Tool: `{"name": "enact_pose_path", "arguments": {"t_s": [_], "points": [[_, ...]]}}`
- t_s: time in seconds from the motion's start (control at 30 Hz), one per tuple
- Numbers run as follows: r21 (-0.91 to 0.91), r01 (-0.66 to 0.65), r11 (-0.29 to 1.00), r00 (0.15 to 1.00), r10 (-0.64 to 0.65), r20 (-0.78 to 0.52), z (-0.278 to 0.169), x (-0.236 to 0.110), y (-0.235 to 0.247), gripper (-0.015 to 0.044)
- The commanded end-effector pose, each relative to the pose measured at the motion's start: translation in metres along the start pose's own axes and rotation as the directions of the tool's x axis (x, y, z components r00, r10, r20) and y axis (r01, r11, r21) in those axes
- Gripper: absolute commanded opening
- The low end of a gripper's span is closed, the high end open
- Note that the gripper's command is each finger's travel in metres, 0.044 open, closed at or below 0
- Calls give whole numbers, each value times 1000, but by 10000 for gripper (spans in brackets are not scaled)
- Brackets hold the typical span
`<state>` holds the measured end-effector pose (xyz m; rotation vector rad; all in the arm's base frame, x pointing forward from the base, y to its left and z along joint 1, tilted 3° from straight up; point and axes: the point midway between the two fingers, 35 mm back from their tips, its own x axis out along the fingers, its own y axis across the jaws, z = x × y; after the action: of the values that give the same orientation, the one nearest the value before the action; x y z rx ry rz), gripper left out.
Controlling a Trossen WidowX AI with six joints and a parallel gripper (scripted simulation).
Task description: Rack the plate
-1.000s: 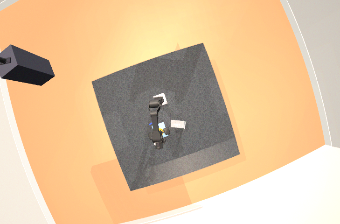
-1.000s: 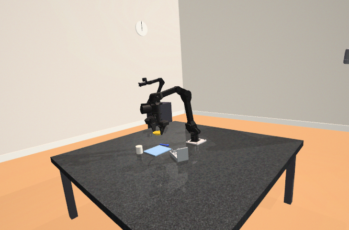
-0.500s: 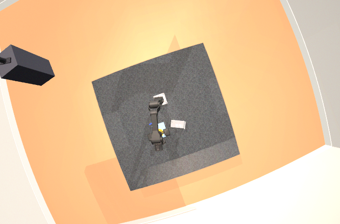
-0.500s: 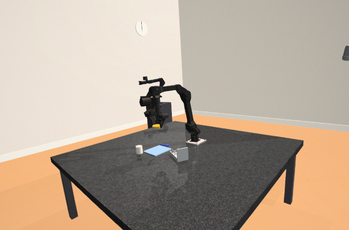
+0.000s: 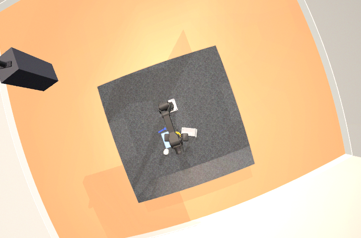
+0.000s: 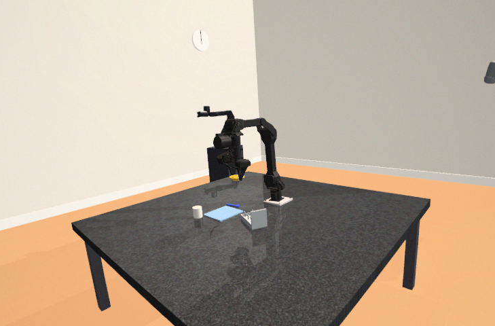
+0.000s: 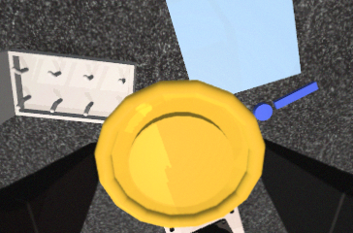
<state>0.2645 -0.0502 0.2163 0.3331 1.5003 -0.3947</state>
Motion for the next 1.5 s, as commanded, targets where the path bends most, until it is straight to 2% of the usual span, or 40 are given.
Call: {"name": "enact_pose_path", "arguments": {"t_s": [0.0,0.3,0.77,1.1,1.47], "points": [[124,5,992,1000,-4,-9,-25,3,19,0],[109,0,994,1000,2,-17,-25,4,19,0],[-185,-166,969,977,136,-163,-31,35,21,0],[-356,-323,877,938,246,-245,-35,53,23,0],[-505,-484,715,875,374,-308,-39,69,24,0]]}}
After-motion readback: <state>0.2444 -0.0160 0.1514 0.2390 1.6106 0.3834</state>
